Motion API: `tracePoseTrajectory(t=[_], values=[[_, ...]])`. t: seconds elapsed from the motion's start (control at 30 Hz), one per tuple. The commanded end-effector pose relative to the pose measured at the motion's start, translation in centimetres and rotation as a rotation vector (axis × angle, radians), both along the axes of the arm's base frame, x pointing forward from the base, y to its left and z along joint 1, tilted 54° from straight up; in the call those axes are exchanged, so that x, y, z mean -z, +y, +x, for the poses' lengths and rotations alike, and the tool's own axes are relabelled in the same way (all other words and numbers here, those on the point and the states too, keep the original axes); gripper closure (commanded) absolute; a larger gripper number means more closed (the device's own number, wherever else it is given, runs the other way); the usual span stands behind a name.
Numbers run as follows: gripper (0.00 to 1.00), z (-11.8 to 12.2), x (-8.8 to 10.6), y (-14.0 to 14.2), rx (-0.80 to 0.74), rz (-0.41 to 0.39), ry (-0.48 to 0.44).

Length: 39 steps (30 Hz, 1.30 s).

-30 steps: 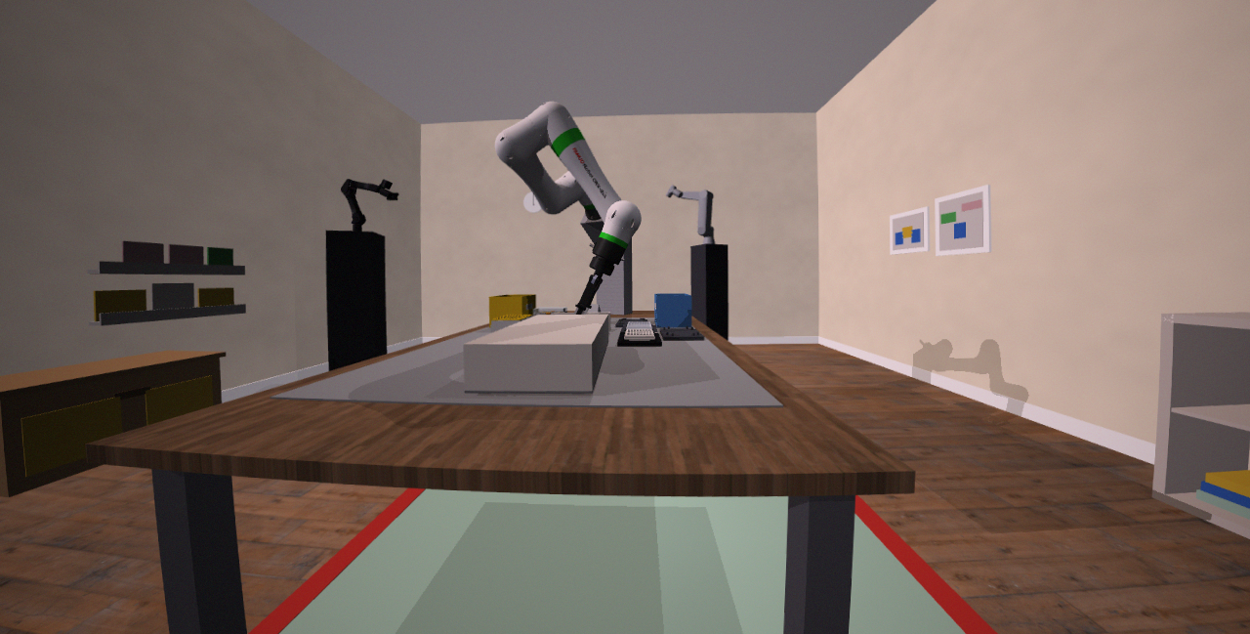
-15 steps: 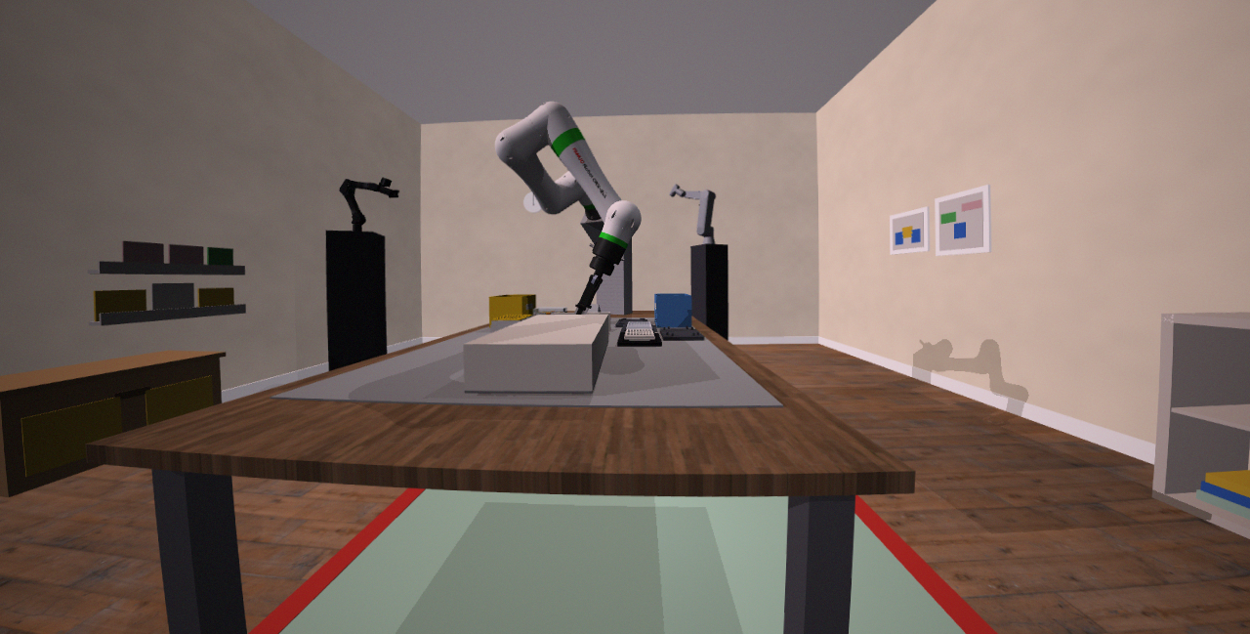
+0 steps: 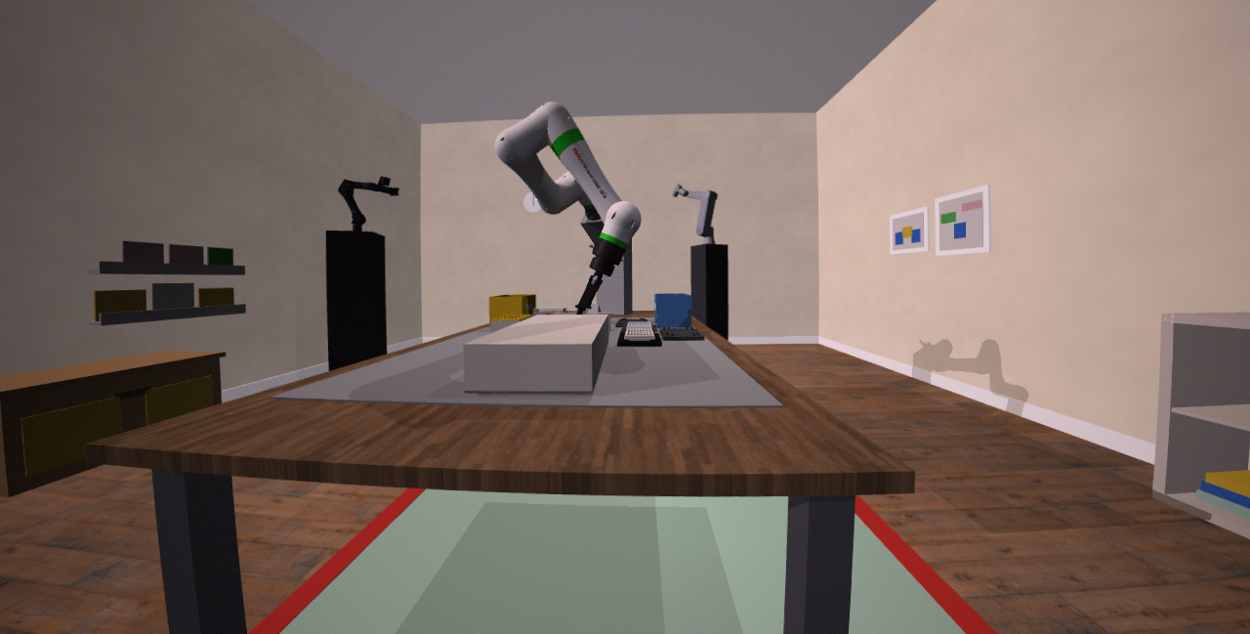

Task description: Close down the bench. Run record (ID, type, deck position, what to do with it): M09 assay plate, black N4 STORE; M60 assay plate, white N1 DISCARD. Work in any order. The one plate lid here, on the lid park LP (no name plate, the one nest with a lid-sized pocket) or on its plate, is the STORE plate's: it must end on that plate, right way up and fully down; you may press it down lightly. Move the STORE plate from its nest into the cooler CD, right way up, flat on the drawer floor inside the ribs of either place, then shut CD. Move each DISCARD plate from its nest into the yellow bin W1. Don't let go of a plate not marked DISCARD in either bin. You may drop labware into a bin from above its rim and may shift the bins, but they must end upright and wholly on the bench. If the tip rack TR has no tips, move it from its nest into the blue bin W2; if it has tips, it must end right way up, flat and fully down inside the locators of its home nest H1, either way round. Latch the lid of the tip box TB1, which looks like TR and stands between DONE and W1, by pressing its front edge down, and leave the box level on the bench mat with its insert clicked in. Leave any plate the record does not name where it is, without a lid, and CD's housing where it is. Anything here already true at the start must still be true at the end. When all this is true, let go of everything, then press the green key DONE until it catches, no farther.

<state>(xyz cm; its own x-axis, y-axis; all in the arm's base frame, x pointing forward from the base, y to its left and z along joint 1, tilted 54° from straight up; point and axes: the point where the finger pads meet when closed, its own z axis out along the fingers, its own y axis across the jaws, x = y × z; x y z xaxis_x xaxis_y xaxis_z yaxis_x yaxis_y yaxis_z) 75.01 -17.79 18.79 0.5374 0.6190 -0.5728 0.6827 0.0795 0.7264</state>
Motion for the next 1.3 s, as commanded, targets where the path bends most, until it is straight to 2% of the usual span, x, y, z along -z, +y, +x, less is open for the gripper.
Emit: tracePoseTrajectory(t=[0.0,1.27], values=[[1.00,0.09,0.06,-0.04,0.000,0.000,0.000],[1.00,0.86,0.73,-0.55,0.000,0.000,0.000]])
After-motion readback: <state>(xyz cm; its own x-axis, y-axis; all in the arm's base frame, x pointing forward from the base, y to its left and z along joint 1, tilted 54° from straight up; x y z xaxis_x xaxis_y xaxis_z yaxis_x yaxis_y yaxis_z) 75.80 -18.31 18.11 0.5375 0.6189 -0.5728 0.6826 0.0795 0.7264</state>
